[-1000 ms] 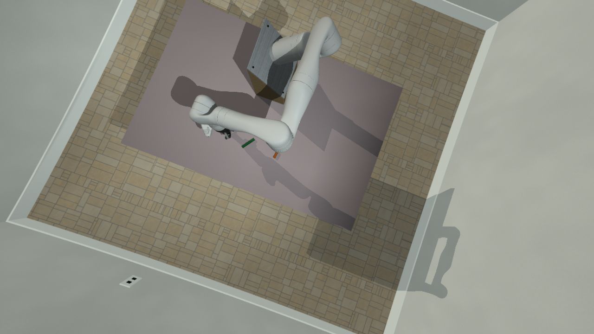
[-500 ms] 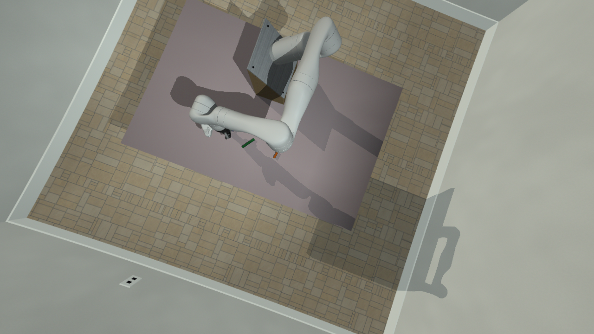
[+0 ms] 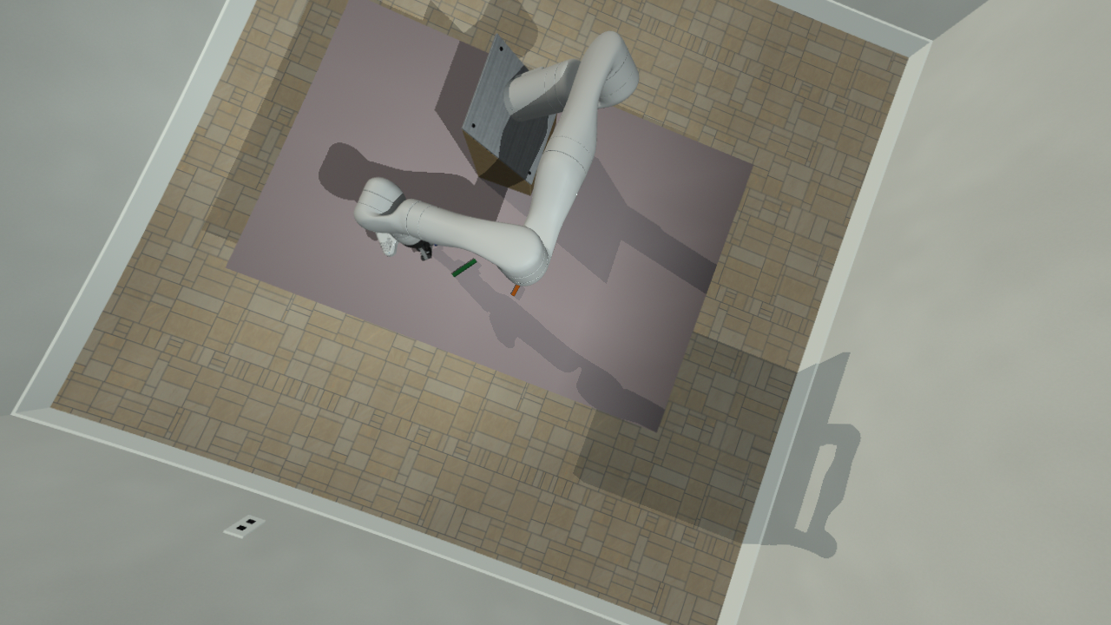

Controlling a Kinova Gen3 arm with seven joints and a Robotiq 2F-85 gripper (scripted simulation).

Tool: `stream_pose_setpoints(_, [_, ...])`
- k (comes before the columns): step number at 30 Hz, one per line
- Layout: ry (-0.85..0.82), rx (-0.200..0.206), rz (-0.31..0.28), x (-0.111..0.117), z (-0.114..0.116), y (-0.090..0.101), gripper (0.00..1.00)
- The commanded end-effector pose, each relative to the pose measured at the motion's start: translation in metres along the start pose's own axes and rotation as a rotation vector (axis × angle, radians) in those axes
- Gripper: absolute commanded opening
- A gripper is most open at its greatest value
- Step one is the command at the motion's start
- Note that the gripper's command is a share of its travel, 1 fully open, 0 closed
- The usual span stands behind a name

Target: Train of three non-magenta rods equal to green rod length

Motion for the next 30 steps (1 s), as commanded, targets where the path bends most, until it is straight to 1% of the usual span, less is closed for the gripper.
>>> stream_pose_setpoints(1, [0.000, 0.001, 0.002, 0.000, 0.000, 0.001, 0.05])
stream_pose_setpoints(7, [0.000, 0.001, 0.002, 0.000, 0.000, -0.001, 0.05])
stream_pose_setpoints(18, [0.000, 0.001, 0.002, 0.000, 0.000, -0.010, 0.05])
stream_pose_setpoints(30, [0.000, 0.001, 0.002, 0.000, 0.000, -0.011, 0.05])
Point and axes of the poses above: the point where the finger pads meet when closed, its own y axis back along the fingers, its own z axis across the jaws, x = y × z, the point moved 5 cm from there along y, back along the fingers, and after that the axes turned 10 degrees about -y, right-handed, at the moved point
